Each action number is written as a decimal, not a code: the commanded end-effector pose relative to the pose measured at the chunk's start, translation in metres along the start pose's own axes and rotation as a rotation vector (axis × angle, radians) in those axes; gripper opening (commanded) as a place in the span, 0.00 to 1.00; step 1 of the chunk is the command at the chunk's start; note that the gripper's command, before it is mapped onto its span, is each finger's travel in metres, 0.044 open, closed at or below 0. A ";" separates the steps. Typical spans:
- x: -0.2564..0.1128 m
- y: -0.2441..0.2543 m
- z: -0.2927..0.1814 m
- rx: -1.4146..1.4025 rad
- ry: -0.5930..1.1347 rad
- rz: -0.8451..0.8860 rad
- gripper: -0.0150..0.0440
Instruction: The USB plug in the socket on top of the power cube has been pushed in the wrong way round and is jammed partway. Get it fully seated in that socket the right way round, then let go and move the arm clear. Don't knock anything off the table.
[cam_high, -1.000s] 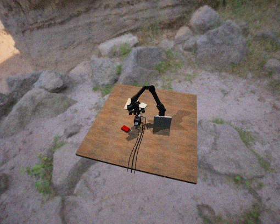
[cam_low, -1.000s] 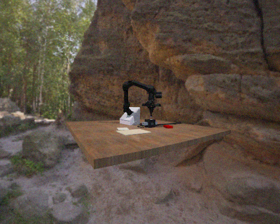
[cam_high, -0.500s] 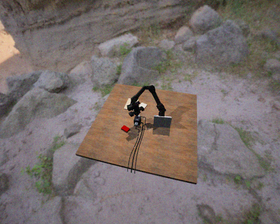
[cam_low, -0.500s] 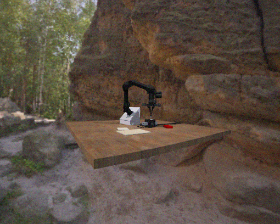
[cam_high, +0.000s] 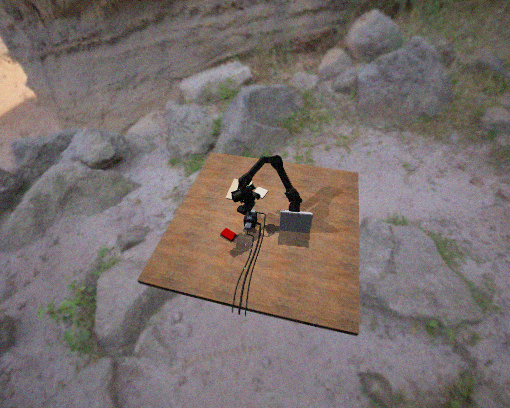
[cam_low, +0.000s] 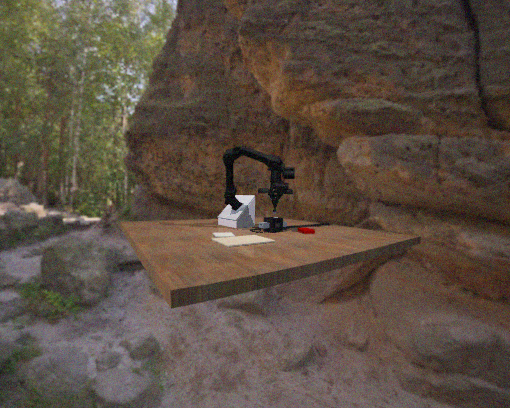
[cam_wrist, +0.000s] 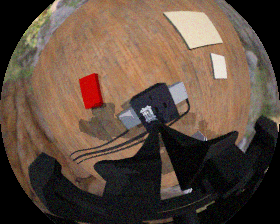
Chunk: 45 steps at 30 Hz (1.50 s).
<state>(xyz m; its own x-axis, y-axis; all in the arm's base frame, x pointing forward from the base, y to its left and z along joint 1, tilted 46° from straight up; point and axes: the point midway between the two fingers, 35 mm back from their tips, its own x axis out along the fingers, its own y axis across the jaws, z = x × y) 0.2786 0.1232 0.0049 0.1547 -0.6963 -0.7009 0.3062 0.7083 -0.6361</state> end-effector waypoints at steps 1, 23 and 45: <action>0.000 0.000 0.000 -0.108 0.000 0.001 0.25; 0.000 0.000 0.000 -0.684 0.000 0.001 0.25; 0.000 0.000 0.000 -1.260 -0.001 0.001 0.25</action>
<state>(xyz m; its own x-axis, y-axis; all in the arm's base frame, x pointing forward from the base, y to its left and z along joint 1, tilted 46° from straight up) 0.2786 0.1232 0.0049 0.1547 -0.6963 -0.7009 -0.7503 0.3788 -0.5419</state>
